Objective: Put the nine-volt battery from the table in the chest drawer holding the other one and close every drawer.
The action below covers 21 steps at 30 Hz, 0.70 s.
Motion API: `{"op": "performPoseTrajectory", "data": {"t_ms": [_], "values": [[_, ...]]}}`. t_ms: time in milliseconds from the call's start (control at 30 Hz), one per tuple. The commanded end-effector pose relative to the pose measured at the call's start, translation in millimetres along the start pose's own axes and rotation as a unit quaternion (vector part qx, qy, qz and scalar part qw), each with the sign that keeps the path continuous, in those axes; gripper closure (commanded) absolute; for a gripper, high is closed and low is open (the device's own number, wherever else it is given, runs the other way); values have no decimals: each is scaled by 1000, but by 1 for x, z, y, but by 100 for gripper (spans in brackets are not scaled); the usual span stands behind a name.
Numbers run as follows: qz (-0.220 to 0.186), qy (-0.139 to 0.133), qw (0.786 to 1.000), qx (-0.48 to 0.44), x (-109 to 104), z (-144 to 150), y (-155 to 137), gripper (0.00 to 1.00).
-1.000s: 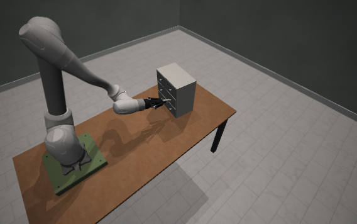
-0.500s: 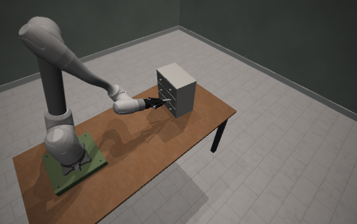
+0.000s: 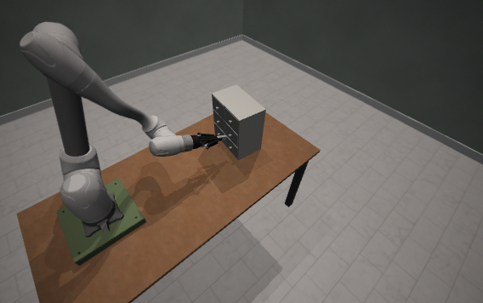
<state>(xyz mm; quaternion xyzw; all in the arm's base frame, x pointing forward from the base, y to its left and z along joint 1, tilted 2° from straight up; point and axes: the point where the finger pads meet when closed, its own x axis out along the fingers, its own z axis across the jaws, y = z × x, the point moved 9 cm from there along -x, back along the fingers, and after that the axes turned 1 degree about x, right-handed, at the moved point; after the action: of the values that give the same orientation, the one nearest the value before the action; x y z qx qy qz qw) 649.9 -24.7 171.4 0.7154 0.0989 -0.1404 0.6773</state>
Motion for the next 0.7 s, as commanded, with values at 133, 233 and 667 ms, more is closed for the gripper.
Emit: {"op": "performPoseTrajectory", "data": {"t_ms": [133, 233, 667], "values": [[0, 0, 1000, 0, -27, 0, -10, 100], [0, 0, 1000, 0, -29, 0, -10, 100], [0, 0, 1000, 0, -67, 0, -9, 100]]}}
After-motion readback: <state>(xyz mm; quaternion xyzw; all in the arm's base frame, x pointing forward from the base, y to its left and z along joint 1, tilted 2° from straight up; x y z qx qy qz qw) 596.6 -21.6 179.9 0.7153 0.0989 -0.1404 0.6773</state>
